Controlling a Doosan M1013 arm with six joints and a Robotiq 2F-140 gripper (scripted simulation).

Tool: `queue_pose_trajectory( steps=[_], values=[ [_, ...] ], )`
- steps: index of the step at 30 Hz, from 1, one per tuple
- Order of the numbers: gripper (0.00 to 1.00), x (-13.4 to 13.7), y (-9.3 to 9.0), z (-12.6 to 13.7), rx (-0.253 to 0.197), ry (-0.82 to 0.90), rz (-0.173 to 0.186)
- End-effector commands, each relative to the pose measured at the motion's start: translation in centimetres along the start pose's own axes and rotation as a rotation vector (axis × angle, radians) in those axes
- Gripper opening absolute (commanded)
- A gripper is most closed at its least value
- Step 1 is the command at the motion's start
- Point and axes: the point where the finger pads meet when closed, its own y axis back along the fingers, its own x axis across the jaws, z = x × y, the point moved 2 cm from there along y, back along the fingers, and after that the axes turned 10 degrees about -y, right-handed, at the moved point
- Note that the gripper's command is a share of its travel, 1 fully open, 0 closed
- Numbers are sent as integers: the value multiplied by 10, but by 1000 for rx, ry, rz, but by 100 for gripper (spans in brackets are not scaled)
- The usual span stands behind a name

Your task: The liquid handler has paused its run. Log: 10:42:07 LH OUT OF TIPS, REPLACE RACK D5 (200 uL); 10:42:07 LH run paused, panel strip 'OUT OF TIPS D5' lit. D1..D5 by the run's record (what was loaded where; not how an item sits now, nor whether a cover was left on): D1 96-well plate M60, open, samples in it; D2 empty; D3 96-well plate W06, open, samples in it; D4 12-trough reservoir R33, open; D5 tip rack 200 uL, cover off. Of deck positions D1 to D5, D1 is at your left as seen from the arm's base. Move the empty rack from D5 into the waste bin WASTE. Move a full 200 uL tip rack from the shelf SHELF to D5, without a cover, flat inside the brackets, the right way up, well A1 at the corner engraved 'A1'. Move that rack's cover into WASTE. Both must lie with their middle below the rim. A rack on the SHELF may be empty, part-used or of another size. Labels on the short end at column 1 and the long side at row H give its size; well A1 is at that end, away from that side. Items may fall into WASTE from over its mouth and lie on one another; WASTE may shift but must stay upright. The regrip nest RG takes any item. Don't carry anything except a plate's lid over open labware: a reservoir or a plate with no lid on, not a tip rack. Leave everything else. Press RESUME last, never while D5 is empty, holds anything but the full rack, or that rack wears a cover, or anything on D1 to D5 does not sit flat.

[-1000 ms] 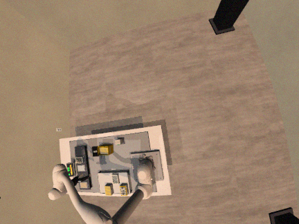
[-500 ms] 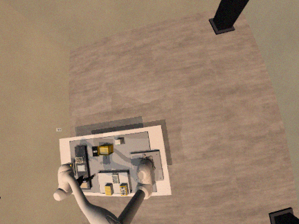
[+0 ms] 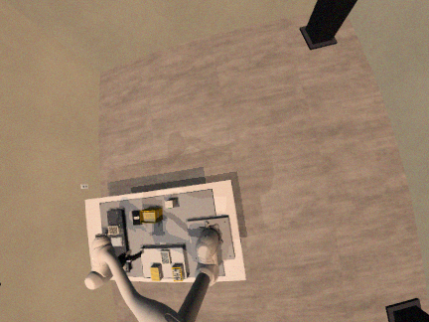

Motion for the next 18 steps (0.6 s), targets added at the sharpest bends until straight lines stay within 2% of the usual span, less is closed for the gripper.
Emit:
queue_pose_trajectory(
  steps=[1, 18],
  values=[
    [77, -15, 0, 3, 0, 0, -1],
    [77, -89, 0, 16, 0, 0, -1]
  ],
)
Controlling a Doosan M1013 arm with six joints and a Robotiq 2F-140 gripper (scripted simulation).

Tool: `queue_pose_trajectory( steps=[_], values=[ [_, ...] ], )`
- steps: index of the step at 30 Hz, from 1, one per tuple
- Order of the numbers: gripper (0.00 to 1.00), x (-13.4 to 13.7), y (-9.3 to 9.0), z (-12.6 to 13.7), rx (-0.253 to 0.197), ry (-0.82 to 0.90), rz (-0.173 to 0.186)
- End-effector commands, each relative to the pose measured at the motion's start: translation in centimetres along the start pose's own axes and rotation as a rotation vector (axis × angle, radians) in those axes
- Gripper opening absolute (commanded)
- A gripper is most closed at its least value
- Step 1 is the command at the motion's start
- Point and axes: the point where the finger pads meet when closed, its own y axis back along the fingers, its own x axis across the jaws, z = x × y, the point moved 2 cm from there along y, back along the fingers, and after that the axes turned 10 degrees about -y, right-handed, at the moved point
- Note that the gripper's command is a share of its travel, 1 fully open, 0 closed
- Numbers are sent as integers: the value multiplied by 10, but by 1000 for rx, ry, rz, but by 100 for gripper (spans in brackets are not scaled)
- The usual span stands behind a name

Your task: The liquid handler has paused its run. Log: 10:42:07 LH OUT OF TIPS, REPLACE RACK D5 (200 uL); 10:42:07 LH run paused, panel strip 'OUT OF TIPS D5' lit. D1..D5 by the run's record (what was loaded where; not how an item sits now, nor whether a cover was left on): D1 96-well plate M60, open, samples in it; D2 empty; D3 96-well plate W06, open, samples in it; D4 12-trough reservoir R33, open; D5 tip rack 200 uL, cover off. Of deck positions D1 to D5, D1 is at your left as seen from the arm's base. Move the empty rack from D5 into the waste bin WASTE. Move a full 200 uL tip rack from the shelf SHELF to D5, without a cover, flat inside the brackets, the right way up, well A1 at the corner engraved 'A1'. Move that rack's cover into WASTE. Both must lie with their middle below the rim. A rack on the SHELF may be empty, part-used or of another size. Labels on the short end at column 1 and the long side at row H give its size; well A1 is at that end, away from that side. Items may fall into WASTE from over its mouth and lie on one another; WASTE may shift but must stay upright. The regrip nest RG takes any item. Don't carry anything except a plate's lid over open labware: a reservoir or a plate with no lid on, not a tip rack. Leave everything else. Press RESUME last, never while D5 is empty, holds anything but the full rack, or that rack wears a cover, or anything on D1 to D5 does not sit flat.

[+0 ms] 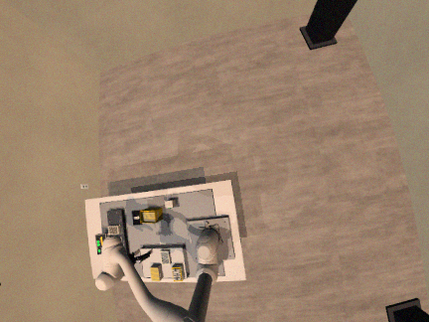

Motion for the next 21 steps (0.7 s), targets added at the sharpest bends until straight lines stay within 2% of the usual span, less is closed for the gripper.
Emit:
queue_pose_trajectory(
  steps=[1, 8, 10, 21],
  values=[
    [77, -16, 0, 3, 0, 0, -1],
    [77, -50, 0, 9, 0, 0, -1],
    [77, -50, 0, 9, 0, 0, -1],
    [77, -104, 0, 19, 0, 0, -1]
  ],
)
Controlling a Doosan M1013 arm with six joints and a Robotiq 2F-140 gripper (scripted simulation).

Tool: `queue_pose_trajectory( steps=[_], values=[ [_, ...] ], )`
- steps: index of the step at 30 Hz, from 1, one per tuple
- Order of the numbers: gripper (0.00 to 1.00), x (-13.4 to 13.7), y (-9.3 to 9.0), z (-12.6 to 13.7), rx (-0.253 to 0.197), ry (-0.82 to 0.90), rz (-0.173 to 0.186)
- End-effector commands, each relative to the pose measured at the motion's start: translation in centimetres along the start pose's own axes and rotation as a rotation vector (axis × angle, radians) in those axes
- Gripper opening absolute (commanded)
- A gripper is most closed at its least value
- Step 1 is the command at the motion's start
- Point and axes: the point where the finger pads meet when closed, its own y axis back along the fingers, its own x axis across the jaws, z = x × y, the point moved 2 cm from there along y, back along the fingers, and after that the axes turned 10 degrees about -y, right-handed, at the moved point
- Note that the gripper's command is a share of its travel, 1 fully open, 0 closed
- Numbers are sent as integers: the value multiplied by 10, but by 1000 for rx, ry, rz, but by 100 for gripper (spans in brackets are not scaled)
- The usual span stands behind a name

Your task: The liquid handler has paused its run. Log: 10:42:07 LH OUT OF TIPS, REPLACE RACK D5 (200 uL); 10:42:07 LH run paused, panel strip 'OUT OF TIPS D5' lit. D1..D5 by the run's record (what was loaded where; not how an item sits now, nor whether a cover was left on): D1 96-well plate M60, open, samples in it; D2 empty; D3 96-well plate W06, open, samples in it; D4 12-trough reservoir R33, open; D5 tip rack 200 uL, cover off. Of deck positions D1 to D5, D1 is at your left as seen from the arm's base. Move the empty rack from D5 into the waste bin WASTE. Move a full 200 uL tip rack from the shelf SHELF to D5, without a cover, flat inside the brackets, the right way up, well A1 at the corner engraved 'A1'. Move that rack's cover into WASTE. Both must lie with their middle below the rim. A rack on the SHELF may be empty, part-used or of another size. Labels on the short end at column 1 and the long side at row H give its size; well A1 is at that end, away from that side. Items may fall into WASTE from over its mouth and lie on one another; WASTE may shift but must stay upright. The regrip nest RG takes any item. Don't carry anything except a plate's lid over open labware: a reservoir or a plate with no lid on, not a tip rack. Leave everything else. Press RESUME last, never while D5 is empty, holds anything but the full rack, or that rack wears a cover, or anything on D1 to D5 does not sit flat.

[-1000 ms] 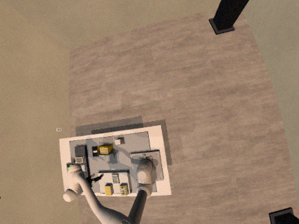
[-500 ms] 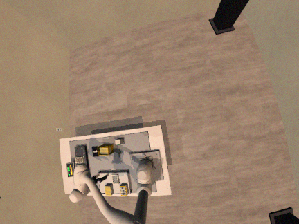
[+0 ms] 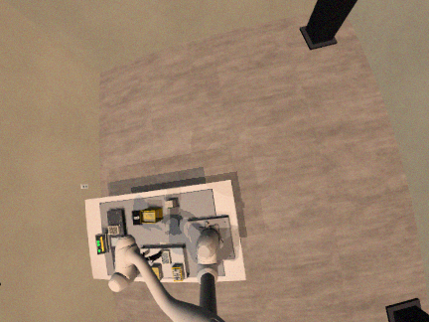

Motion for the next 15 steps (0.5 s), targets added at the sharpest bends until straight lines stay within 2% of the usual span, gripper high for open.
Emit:
queue_pose_trajectory(
  steps=[1, 4, 6, 13, 15],
  values=[
    [77, -16, 0, 3, 0, 0, 0],
    [77, -31, 0, 6, 0, 0, 0],
    [77, -31, 0, 6, 0, 0, 0],
    [77, -65, 0, 12, 0, 0, 0],
    [77, -66, 0, 12, 0, 0, 0]
  ],
)
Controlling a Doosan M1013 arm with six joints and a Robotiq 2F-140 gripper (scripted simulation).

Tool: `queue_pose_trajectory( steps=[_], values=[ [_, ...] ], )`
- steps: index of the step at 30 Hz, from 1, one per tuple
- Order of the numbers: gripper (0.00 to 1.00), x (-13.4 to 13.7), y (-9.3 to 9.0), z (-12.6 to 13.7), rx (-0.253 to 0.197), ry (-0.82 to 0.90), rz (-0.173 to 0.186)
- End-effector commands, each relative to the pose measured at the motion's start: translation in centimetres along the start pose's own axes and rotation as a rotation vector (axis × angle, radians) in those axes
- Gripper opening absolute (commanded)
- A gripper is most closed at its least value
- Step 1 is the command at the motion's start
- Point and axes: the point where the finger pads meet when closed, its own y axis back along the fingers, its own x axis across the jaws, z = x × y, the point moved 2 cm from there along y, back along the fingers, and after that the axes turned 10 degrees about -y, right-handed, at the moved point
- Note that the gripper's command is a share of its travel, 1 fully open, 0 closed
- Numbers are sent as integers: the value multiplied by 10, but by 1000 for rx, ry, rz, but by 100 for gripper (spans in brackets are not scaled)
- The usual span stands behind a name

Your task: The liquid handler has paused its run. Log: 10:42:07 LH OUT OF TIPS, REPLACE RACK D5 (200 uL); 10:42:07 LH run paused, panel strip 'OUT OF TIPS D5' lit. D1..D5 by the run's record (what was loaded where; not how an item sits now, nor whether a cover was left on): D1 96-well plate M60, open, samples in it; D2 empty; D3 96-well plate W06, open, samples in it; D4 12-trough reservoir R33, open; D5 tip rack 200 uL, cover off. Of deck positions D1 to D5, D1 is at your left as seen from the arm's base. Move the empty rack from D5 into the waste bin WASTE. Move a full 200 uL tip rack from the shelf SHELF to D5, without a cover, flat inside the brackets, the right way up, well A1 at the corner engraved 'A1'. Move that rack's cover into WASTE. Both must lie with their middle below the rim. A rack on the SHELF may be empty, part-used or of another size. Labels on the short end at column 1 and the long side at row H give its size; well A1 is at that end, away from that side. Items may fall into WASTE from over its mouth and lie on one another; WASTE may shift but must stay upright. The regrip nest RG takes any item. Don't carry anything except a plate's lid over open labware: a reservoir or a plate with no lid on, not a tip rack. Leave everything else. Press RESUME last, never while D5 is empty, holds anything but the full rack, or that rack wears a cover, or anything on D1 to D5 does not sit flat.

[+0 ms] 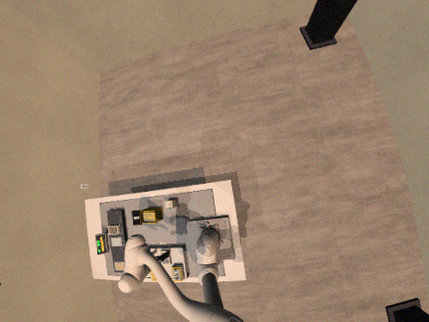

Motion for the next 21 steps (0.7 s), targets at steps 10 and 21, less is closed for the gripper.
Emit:
queue_pose_trajectory(
  steps=[10, 21],
  values=[
    [77, -9, 0, -34, 0, 0, 1],
    [77, -19, 0, -88, 0, 0, 1]
  ],
)
